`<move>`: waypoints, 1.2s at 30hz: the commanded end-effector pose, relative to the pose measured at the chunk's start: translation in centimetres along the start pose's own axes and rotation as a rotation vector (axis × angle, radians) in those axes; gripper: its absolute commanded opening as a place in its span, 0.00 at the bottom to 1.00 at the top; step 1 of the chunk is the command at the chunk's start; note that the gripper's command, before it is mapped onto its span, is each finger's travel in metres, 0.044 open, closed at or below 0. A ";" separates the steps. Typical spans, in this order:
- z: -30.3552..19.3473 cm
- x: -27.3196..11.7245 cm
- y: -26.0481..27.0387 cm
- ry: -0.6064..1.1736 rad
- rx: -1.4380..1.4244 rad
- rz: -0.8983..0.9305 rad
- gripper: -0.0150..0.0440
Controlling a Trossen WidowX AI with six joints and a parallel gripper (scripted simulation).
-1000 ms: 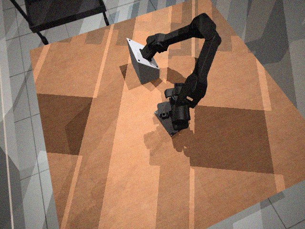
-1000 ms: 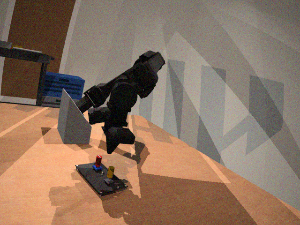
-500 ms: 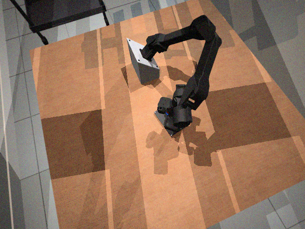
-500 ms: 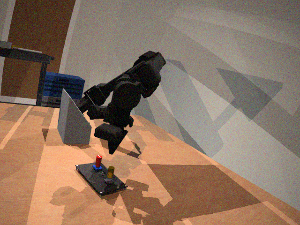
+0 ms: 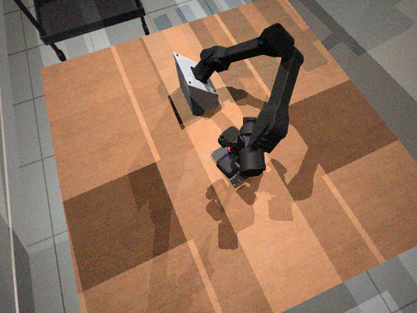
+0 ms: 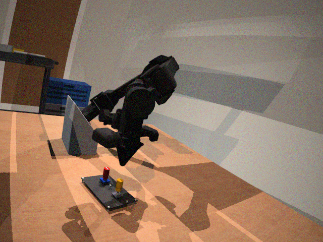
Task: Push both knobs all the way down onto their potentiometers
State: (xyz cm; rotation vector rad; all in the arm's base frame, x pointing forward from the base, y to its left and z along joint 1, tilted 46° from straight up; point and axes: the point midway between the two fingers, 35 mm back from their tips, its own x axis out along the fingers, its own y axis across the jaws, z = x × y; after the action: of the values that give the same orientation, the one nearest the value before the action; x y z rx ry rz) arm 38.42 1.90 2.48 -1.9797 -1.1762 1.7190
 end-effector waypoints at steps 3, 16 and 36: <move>-0.4 -0.3 0.0 -0.001 0.205 0.001 0.25; -0.5 1.7 0.0 -0.001 0.228 0.000 0.25; -0.5 3.7 0.0 0.000 0.228 -0.001 0.25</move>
State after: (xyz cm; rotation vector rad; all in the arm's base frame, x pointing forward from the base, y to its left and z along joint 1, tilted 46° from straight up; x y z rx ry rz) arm 38.69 4.77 0.03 -1.8416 -0.9390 1.7722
